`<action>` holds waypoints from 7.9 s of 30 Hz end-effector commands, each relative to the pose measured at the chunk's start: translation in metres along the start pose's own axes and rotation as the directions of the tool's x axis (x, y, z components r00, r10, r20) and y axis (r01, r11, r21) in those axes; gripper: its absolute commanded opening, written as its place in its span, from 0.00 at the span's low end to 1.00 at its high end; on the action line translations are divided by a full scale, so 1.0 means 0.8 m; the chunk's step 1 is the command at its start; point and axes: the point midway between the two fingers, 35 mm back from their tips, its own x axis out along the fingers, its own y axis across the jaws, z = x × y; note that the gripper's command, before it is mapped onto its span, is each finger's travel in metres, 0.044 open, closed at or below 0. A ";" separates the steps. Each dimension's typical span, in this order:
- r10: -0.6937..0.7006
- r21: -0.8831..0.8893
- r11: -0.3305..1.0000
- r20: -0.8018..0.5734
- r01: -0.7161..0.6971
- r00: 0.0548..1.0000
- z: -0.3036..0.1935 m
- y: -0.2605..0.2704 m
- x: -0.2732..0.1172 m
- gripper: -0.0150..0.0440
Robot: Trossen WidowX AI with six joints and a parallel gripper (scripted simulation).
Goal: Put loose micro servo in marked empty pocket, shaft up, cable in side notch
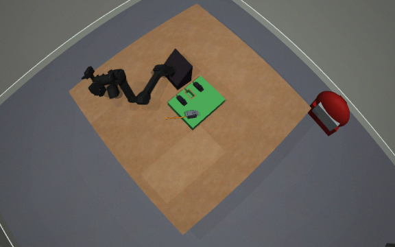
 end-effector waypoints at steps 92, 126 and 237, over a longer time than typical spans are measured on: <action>-0.985 -0.087 -0.063 -0.154 0.994 -0.076 -0.147 -0.282 -0.421 1.00; -0.705 -0.271 -0.622 -0.213 0.734 -0.676 -0.172 -0.174 -0.644 1.00; 0.866 -0.869 -0.426 -0.311 0.250 0.392 -0.195 0.574 -0.531 1.00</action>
